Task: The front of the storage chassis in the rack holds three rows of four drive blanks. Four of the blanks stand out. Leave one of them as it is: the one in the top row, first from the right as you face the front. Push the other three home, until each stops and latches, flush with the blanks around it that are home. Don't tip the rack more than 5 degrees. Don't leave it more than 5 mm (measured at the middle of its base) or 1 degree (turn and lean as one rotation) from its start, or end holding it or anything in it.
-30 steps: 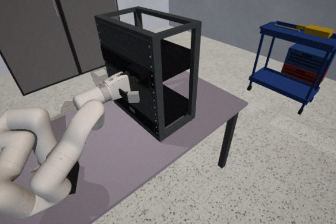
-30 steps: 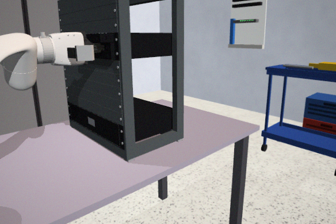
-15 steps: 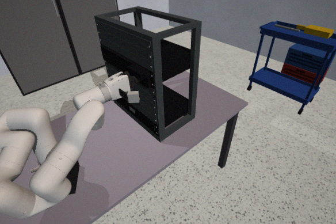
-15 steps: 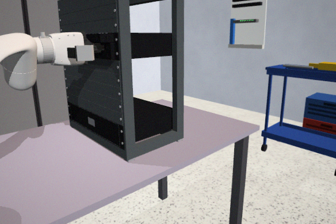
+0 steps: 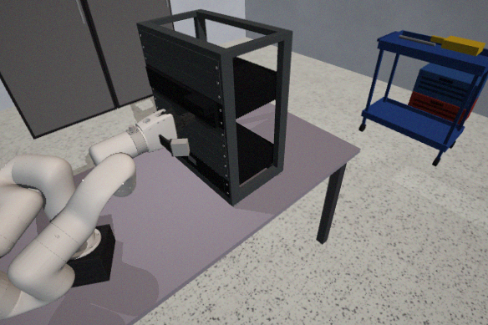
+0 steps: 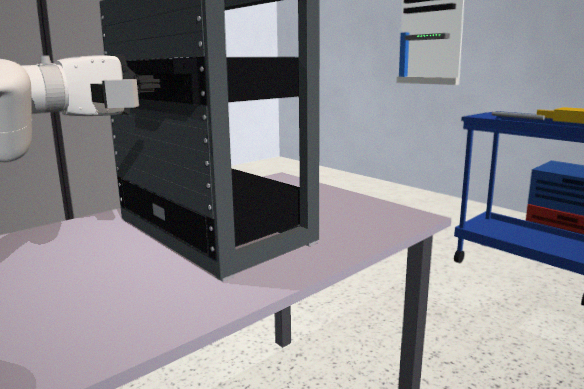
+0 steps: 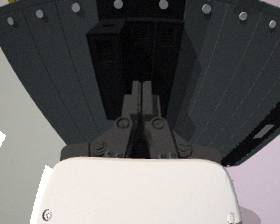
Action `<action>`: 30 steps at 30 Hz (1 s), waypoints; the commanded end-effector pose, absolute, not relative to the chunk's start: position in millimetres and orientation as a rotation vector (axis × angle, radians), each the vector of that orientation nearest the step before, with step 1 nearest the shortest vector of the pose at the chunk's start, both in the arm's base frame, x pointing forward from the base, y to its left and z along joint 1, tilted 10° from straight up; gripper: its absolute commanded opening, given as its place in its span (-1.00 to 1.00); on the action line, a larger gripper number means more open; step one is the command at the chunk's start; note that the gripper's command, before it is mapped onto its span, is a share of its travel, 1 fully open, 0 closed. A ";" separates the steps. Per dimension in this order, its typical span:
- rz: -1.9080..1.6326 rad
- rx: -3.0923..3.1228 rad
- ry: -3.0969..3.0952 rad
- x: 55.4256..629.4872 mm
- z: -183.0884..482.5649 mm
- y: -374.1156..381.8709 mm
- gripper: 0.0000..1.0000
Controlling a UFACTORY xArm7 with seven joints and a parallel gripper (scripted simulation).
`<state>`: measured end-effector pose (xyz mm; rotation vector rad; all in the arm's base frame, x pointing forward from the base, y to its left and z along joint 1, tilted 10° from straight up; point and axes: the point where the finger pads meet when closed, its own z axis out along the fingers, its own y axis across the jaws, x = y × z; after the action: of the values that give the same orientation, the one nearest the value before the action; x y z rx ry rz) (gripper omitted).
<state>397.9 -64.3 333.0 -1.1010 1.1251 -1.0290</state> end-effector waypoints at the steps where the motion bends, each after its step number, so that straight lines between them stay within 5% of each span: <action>1: -1.030 -1.104 1.122 372.4 330.3 -68.1 -1.00; 30: -1.030 -1.104 1.122 347.5 327.9 -71.5 -1.00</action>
<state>347.6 -71.4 327.5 -1.1032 1.1226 -1.0287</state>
